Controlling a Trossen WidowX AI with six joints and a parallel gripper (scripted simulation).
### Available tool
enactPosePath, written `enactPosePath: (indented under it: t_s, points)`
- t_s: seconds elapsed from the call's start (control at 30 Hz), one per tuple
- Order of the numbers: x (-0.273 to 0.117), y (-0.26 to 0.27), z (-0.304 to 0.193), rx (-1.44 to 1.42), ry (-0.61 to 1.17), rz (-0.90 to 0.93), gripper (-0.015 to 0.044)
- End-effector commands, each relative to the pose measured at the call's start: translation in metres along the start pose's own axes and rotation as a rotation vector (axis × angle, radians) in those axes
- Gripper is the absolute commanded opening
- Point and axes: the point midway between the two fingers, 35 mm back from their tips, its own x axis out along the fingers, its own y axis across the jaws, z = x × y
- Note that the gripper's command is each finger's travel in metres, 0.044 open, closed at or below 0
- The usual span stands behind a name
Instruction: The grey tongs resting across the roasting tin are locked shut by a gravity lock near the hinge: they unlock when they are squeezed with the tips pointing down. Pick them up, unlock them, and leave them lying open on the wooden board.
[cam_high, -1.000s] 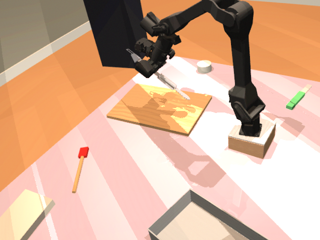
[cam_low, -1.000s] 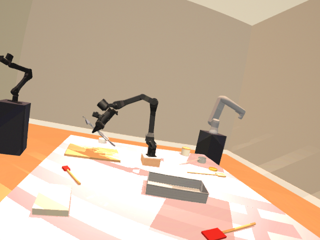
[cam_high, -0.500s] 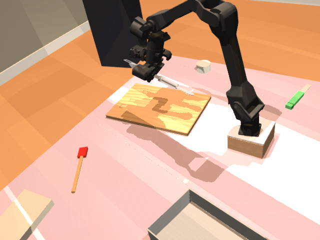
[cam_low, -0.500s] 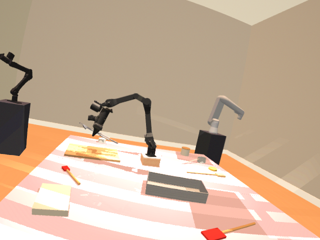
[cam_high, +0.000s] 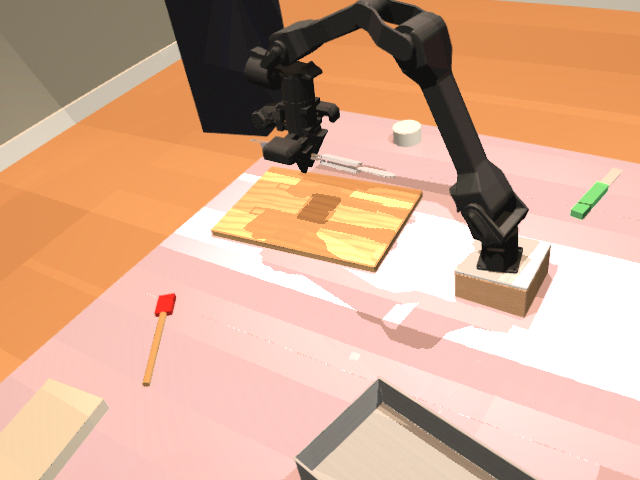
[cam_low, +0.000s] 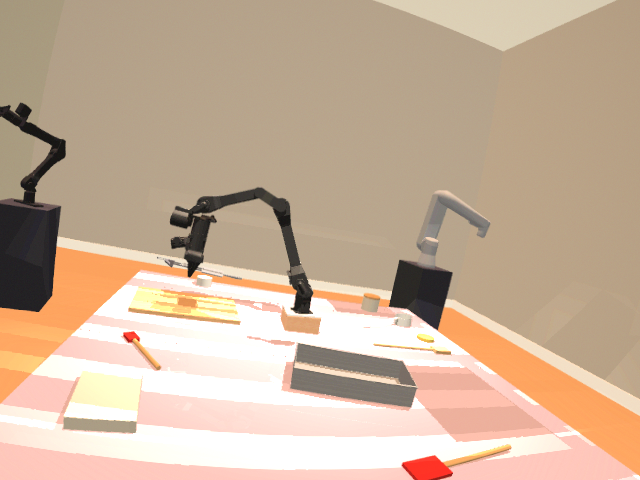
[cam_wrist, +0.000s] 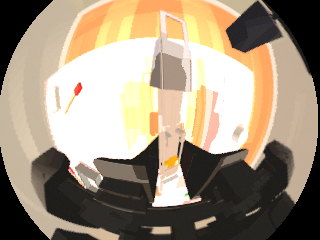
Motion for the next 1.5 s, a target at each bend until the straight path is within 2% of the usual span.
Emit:
enactPosePath:
  t_s: [0.0,0.47,1.47]
  points:
    - [0.001,0.001,-0.001,-0.018,0.067,-0.009,-0.0150]
    - [0.004,0.001,-0.002,-0.020,0.077,-0.010,-0.0150]
    - [0.053,0.000,-0.005,-0.020,0.077,-0.009,-0.0150]
